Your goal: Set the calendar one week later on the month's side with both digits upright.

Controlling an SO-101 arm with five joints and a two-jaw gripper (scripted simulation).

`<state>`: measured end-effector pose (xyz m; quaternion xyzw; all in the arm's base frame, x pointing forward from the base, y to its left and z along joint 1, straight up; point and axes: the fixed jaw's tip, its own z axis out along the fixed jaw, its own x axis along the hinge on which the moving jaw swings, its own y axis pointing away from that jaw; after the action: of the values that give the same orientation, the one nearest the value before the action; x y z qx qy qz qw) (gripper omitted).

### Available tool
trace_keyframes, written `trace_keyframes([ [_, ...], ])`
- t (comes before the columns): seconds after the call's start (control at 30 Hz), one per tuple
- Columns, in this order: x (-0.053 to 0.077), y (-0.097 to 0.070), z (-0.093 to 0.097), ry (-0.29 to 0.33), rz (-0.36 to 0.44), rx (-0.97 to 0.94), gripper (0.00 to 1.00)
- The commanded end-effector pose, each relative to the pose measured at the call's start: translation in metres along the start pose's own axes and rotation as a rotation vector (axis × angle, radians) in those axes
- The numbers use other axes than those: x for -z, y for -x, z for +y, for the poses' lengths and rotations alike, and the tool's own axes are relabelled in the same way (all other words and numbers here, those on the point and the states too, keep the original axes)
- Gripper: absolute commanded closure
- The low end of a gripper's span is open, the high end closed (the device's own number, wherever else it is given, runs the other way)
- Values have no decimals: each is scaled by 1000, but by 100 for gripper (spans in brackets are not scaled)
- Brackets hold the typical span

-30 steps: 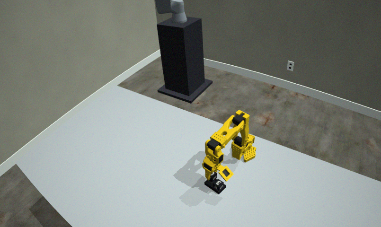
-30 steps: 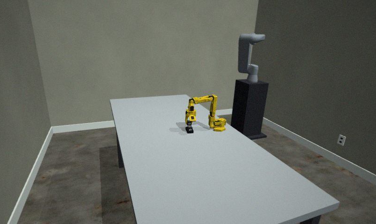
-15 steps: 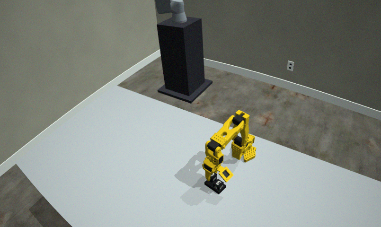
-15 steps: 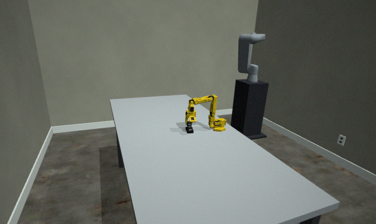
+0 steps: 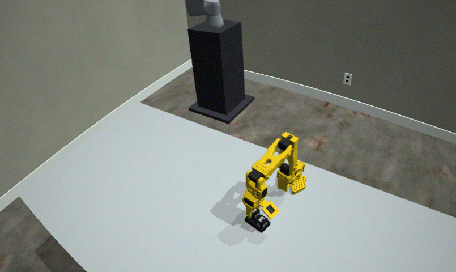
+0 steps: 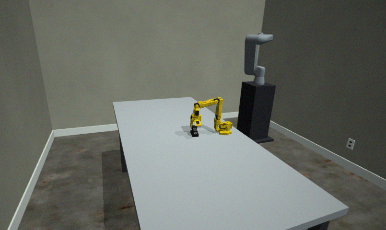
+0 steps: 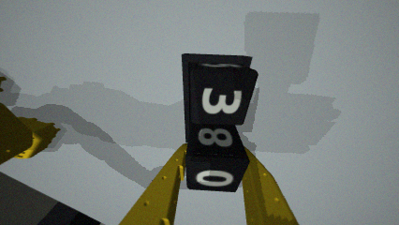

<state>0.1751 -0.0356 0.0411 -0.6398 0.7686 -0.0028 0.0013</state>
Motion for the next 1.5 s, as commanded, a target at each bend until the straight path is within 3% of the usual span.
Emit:
trace_keyframes([
  [0.0, 2, -1, -3, -27, -1, -5, 100],
  [1.47, -13, -1, -3, -27, -1, -2, 100],
])
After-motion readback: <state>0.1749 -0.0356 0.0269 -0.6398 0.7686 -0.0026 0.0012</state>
